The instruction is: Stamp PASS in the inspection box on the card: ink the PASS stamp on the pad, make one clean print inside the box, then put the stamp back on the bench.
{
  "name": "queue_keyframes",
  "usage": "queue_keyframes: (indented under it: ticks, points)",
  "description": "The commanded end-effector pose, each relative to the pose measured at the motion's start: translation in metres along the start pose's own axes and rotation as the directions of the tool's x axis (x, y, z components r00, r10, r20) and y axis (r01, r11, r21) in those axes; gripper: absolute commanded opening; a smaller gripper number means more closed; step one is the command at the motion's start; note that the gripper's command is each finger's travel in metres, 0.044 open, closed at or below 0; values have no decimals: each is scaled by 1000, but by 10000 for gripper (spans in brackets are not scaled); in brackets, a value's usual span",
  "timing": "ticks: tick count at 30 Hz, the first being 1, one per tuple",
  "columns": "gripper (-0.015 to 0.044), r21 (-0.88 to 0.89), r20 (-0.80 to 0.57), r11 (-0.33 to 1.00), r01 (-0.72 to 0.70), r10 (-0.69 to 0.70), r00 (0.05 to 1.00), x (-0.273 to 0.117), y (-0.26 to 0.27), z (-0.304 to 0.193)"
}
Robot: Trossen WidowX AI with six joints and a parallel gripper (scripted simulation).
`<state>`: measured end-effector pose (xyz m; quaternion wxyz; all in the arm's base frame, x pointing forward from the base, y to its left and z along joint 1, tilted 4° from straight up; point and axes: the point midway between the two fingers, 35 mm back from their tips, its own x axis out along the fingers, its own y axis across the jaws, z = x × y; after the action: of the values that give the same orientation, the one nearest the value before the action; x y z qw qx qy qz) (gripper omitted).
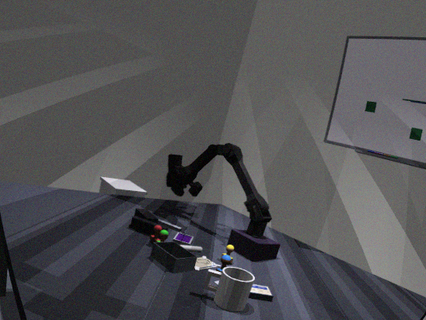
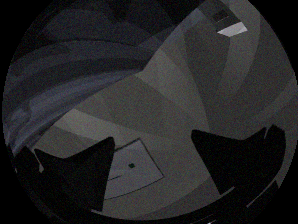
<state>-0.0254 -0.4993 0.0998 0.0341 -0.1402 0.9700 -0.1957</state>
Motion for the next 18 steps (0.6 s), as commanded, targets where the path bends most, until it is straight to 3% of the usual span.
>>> queue_keyframes:
  ticks: [1, 7, 12, 15, 18]
  points:
    - [374, 8, 6, 1000, 8, -8, 1000, -2, -1, 1]
    - [222, 284, 207, 940, 190, -254, 945, -80, -37, 24]
    - [222, 507, 397, 844, 175, -408, 822, -151, -51, 39]
    - [222, 554, 448, 820, 143, -439, 779, -172, -51, 42]
    - [222, 620, 553, 783, 50, -482, 680, -219, -48, 50]
